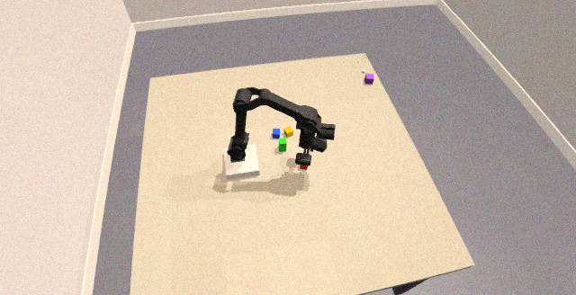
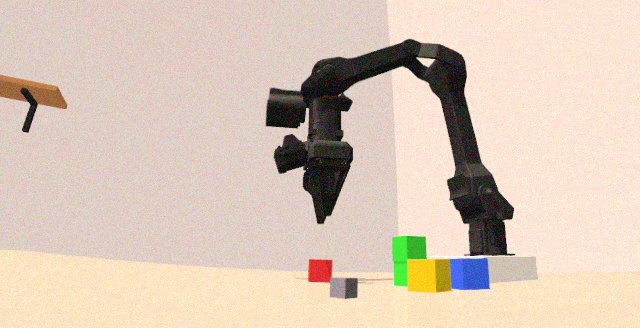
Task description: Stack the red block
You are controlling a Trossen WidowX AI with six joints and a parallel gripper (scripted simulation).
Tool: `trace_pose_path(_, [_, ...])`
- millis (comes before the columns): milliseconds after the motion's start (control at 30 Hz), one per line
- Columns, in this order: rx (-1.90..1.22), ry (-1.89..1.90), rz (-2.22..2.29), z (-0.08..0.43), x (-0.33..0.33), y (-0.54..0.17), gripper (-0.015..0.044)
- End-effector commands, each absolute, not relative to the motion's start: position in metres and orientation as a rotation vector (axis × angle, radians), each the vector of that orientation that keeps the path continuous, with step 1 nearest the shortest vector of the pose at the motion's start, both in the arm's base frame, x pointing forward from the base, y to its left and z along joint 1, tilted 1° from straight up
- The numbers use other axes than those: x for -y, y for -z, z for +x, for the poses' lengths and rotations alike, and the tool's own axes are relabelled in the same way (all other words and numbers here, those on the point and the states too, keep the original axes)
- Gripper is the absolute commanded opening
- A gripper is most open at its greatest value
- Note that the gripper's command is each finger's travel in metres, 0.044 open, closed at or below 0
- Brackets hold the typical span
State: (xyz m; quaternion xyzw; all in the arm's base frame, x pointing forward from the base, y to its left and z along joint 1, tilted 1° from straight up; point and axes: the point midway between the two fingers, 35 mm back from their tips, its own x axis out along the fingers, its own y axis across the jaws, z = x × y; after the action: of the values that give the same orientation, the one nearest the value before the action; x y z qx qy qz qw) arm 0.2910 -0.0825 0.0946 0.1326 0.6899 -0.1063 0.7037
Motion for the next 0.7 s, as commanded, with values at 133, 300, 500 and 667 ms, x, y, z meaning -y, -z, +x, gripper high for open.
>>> trace_pose_path(133, [-1.523,0.266,0.3,0.293,0.078,-0.093,0.044])
trace_pose_path(300, [-1.523,0.266,0.3,0.295,0.078,-0.069,0.044])
trace_pose_path(500, [-1.523,0.266,0.3,0.296,0.078,-0.048,0.044])
trace_pose_path(667, [-1.523,0.266,0.3,0.296,0.078,-0.044,0.044])
